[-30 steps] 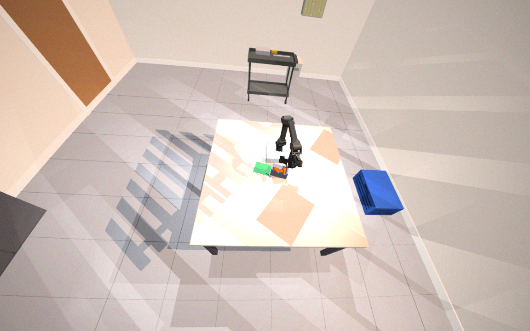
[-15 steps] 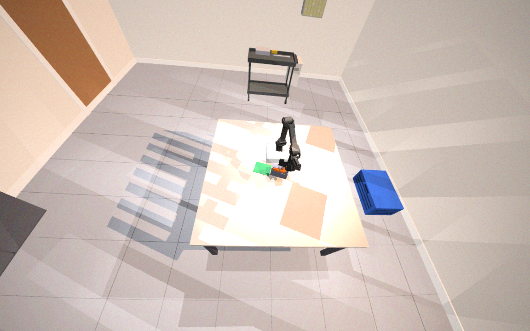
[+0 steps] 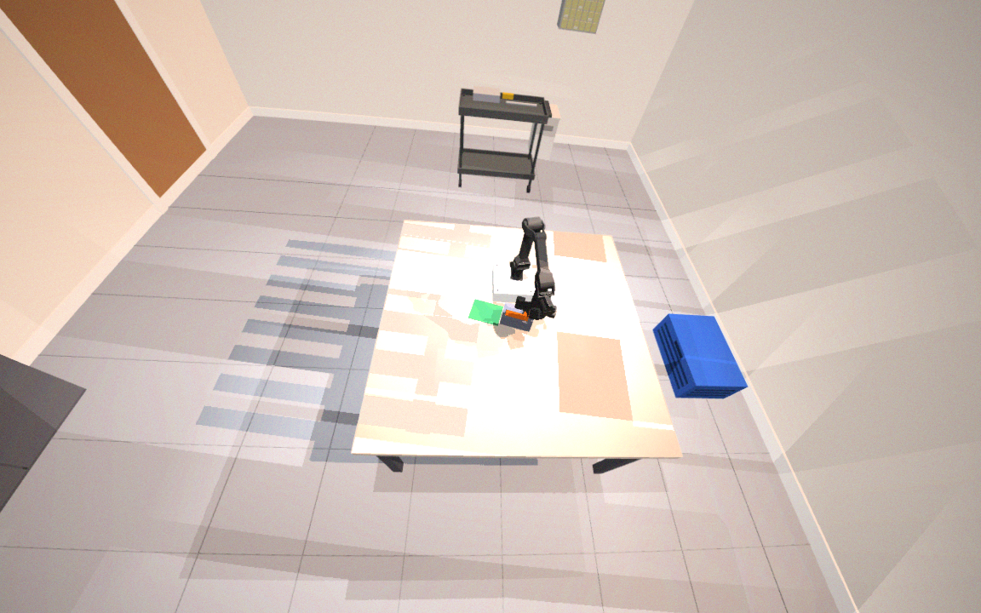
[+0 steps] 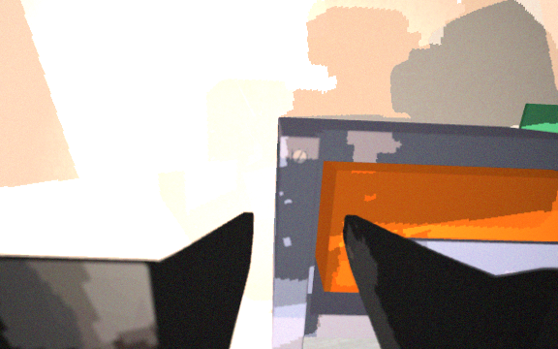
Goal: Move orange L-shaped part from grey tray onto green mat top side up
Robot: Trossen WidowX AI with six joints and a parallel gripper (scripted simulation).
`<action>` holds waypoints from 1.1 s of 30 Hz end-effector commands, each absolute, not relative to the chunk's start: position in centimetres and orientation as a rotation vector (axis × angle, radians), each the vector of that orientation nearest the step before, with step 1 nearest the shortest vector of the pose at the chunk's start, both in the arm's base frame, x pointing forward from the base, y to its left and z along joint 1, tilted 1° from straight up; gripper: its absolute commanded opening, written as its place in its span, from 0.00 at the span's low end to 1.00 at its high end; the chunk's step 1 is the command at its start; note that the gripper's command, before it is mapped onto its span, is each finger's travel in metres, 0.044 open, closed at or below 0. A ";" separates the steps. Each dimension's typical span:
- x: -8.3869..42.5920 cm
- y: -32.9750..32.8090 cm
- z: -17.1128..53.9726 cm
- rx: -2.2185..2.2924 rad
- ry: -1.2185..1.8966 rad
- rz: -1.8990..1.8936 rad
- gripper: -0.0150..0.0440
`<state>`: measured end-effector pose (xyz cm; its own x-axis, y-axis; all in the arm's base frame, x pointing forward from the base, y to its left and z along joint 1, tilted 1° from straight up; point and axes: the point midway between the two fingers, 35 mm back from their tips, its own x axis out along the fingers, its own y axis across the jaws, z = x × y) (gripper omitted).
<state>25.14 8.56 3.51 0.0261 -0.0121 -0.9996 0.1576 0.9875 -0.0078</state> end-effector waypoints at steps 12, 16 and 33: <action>24.9 8.5 0.8 0.119 1.555 -0.135 0.56; 24.9 8.5 0.1 0.119 1.555 -0.135 0.56; 24.9 8.5 -0.1 0.119 1.555 -0.135 0.56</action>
